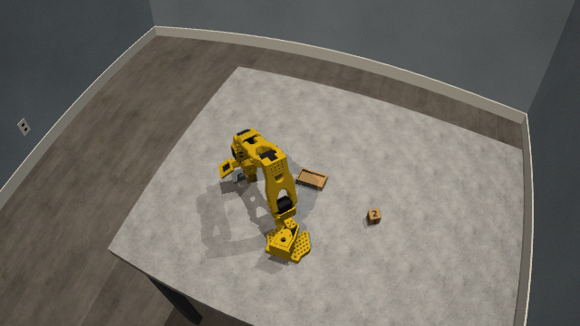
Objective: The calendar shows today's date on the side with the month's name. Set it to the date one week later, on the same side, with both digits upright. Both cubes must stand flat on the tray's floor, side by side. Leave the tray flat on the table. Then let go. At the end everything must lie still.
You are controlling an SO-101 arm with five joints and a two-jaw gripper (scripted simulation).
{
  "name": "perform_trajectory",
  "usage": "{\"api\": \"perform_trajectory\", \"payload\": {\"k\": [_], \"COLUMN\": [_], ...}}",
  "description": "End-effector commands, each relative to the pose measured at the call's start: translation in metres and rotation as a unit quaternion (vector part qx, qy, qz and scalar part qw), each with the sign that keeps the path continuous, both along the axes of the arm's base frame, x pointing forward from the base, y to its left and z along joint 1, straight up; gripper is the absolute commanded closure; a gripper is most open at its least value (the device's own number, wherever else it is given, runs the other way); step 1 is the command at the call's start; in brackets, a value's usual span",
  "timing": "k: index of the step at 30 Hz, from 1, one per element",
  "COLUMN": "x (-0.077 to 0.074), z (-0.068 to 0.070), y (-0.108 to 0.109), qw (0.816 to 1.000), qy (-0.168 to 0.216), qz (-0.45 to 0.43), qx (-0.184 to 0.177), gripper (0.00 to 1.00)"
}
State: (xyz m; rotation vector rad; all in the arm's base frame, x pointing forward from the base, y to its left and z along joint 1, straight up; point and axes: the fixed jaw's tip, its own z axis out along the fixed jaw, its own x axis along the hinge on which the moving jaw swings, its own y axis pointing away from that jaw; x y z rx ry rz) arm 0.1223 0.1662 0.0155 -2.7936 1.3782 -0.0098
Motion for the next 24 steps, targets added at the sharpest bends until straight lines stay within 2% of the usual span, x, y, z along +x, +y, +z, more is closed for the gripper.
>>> {"api": "perform_trajectory", "payload": {"k": [1, 11, 15, 20, 22, 24], "x": [0.000, 0.000, 0.001, 0.001, 0.001, 0.000], "z": [0.003, 0.006, 0.015, 0.033, 0.033, 0.040], "y": [0.003, 0.004, 0.004, 0.005, 0.005, 0.004], "qw": [1.000, 1.000, 1.000, 1.000, 1.000, 1.000], "qy": [-0.006, -0.006, -0.006, -0.006, -0.006, -0.006], "qz": [0.007, 0.007, 0.007, 0.007, 0.007, 0.007], "qx": [0.009, 0.009, 0.009, 0.009, 0.009, 0.009], "gripper": [0.64, 0.64, 0.64, 0.64, 0.64, 0.64]}}
